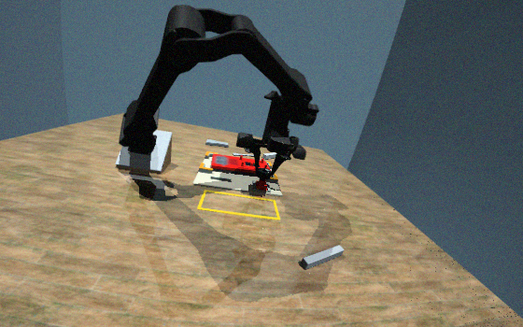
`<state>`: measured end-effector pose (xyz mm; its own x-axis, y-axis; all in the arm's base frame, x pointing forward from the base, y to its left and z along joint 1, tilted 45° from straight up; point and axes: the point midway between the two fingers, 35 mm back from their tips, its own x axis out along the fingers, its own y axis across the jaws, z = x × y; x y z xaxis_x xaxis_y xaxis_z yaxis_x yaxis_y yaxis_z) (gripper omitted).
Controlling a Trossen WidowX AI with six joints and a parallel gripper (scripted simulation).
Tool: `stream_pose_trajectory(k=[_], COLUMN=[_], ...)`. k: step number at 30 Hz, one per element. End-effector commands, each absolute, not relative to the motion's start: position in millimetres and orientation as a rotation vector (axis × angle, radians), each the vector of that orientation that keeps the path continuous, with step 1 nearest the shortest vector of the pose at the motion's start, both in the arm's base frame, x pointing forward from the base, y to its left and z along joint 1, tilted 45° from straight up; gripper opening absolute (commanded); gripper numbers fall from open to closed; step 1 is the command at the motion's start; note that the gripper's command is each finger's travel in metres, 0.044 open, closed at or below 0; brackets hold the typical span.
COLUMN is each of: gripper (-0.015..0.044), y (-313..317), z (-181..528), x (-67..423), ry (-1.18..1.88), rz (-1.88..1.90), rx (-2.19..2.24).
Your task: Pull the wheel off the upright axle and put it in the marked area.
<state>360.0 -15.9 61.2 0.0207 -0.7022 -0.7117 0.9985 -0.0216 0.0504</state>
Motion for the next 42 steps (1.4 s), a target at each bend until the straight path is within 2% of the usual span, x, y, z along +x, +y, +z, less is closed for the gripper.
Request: stream_pose_trajectory(k=[1, 42], gripper=[0.0, 0.0], y=[-11.3, -1.9], z=[64.8, 74.5], x=[361.7, 360.8], ry=[0.573, 0.573], rz=[-1.47, -1.467], rx=[0.671, 0.669])
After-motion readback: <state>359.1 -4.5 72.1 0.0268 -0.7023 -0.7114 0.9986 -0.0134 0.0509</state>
